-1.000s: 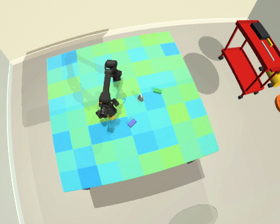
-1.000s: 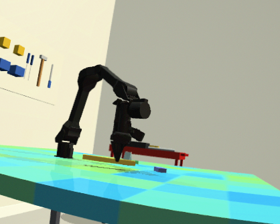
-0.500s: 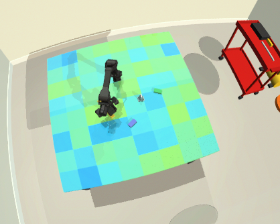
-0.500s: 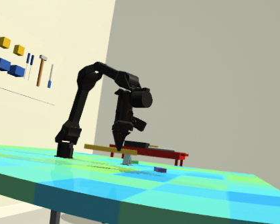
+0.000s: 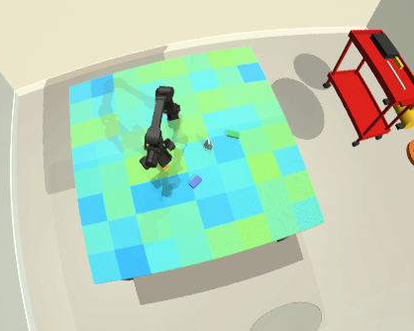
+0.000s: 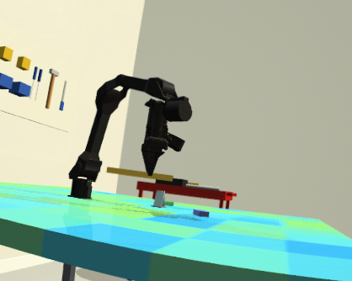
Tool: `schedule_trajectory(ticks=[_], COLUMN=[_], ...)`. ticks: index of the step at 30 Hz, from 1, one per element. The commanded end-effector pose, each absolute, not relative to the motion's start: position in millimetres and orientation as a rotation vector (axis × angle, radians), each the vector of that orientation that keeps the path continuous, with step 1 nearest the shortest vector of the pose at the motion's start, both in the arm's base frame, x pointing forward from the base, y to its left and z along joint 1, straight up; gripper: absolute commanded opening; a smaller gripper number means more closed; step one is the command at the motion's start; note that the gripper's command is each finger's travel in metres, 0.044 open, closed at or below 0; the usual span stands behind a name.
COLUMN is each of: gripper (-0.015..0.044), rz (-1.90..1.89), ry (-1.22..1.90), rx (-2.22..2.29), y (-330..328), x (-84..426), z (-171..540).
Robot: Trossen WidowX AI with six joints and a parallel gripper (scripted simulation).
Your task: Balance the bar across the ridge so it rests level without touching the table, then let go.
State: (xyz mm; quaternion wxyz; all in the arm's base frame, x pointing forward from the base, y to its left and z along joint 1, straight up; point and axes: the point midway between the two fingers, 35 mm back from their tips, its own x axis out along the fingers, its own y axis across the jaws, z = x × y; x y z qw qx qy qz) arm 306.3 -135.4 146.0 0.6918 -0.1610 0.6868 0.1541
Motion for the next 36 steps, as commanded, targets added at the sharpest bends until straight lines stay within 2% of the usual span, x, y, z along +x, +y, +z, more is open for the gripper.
schedule_trajectory(ticks=[1,36], gripper=[0.0,0.0], rz=[0.341,0.685], ry=[1.519,1.431], rx=[-0.367,-0.705], y=[-134.6,-7.4], x=[305.6,325.1], z=[158.6,159.5])
